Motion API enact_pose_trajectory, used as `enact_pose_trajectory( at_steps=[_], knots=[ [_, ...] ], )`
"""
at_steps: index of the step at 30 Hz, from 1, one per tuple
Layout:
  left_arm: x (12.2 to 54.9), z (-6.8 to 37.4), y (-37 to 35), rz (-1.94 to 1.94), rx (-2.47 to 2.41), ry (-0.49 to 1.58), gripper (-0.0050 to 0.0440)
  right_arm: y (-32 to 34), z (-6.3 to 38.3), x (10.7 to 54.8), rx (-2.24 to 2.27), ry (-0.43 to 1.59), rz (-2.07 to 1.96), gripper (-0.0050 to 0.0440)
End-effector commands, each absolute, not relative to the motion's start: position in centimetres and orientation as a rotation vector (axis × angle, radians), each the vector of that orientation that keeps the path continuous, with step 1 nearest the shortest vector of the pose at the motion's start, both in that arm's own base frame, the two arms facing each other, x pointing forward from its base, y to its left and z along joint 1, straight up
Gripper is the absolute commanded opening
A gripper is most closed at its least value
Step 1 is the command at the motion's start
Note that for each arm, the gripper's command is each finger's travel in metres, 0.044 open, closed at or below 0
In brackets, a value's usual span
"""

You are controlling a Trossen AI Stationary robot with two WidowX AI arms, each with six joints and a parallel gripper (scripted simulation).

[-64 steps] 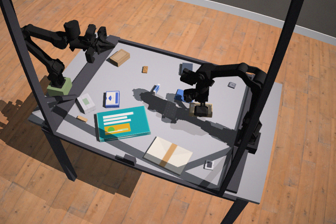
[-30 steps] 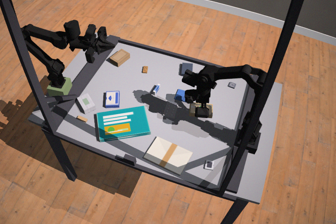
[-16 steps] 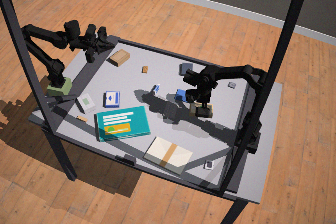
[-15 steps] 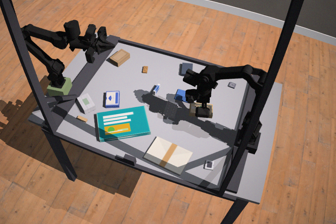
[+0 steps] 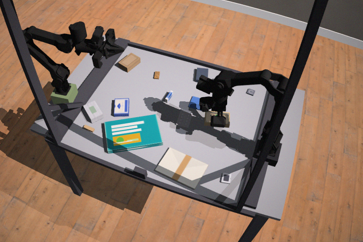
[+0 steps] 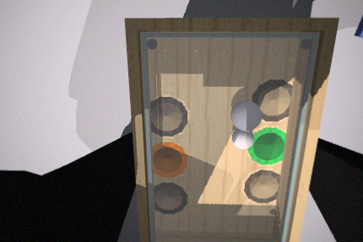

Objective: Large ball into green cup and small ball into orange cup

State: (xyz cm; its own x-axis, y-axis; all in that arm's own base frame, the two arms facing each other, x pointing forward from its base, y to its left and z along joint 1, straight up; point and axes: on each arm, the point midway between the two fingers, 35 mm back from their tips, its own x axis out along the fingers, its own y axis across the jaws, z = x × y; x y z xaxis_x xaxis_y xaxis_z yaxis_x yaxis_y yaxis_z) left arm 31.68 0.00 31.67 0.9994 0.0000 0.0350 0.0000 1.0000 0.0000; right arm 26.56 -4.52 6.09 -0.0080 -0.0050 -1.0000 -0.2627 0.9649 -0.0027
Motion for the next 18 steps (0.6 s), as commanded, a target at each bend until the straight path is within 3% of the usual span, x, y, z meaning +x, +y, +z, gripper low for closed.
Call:
enact_pose_trajectory(
  at_steps=[1,18],
  knots=[
    [31.57,32.29,0.00,0.000,0.000,-0.050,-0.0050,-4.58,6.67,26.62,-0.214,1.537,0.206,-0.0050],
    [31.57,32.29,0.00,0.000,0.000,-0.050,-0.0050,-4.53,6.67,26.60,-0.216,1.534,0.196,-0.0050]
  ],
)
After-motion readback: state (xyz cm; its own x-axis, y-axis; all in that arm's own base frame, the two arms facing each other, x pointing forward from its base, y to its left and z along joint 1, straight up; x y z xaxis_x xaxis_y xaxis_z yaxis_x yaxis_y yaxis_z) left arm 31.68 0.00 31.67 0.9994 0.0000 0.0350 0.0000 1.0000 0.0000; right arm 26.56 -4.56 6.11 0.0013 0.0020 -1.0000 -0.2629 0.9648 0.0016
